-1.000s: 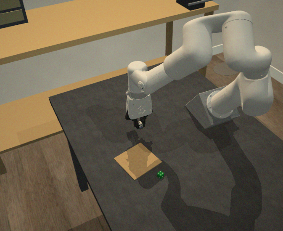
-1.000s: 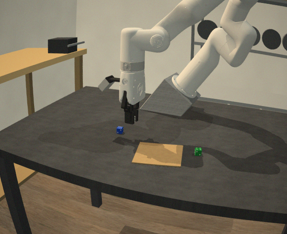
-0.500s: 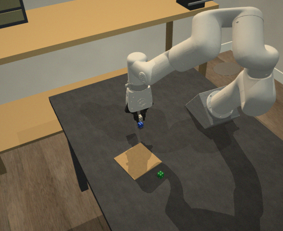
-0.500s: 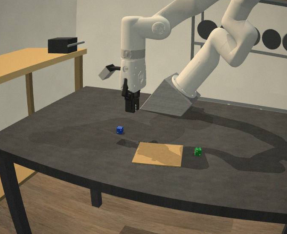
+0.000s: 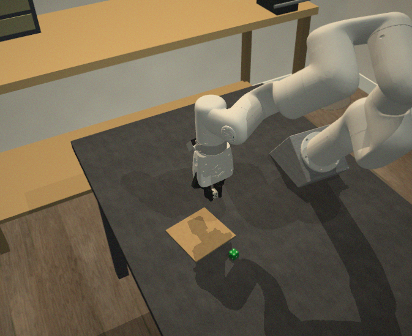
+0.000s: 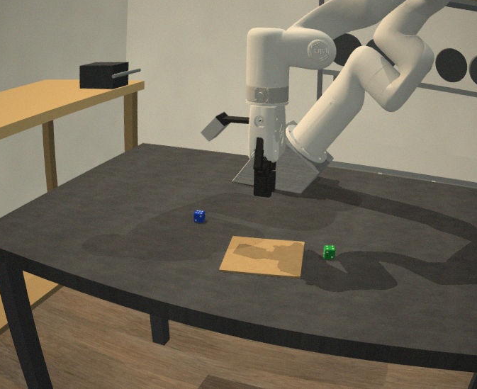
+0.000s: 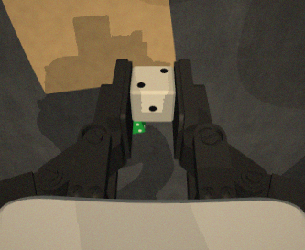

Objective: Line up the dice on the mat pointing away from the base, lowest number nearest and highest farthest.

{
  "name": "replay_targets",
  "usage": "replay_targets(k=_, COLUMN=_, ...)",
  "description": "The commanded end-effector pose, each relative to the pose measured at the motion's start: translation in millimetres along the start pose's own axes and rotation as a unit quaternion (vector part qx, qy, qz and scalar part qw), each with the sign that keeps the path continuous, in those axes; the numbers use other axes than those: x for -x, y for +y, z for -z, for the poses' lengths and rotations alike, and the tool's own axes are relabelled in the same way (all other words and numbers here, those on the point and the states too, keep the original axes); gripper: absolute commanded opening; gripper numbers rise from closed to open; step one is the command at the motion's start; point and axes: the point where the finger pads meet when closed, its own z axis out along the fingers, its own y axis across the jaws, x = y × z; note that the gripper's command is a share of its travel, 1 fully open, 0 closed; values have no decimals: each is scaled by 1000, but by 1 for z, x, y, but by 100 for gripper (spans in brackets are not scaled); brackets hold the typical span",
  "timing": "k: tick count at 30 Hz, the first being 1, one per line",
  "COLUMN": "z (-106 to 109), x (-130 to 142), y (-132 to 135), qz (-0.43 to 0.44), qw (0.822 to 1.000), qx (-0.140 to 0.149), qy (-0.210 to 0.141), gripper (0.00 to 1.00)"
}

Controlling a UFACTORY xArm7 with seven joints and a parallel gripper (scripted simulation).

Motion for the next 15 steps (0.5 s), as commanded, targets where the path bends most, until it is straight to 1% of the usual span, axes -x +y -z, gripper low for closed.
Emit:
replay_targets(k=1, z=4, x=17, y=-4, qz=8, qw=1000, qx=-3, qy=3, gripper=15)
replay_targets(k=15, z=2, x=17, y=-4, qz=8, qw=1000, qx=-3, qy=3, gripper=15)
